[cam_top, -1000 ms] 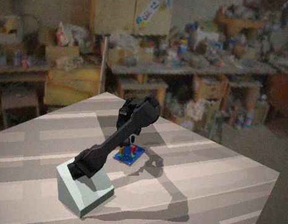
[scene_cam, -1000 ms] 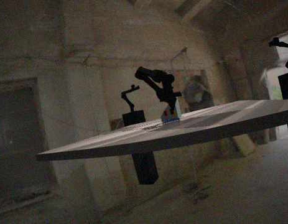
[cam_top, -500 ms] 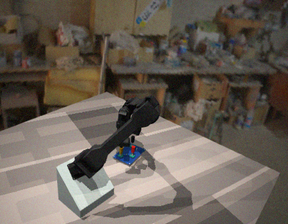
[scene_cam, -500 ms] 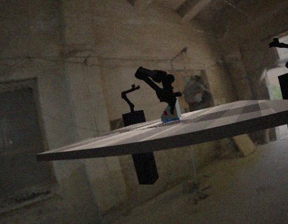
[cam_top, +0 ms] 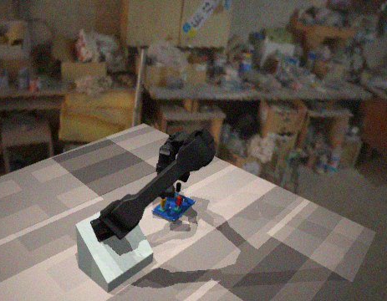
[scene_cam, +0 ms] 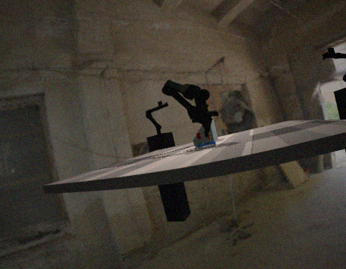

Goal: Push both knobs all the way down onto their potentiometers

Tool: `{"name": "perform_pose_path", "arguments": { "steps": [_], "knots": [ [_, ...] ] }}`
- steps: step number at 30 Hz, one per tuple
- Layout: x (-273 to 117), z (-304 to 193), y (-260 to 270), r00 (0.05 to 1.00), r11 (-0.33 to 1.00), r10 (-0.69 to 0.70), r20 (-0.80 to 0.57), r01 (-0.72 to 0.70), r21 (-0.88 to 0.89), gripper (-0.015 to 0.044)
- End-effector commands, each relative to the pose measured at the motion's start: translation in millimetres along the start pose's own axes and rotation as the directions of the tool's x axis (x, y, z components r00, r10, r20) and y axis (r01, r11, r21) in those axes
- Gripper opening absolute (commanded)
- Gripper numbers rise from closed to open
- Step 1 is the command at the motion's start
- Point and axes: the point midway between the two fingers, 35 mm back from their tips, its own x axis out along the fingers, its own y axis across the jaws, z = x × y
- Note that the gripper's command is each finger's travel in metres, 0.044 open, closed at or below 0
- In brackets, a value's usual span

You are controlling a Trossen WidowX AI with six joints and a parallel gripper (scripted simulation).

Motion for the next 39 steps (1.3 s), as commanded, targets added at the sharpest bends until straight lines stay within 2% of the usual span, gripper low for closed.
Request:
{"name": "perform_pose_path", "arguments": {
  "steps": [1, 39],
  "knots": [
    [6.3, 1.9, -0.6, 1.0, 1.0, -0.006, -0.001, 0.006, 0.006, 0.0],
    [13.0, 2.0, -0.7, 1.0, 1.0, -0.006, -0.001, 0.006, 0.006, 0.0]
  ]
}}
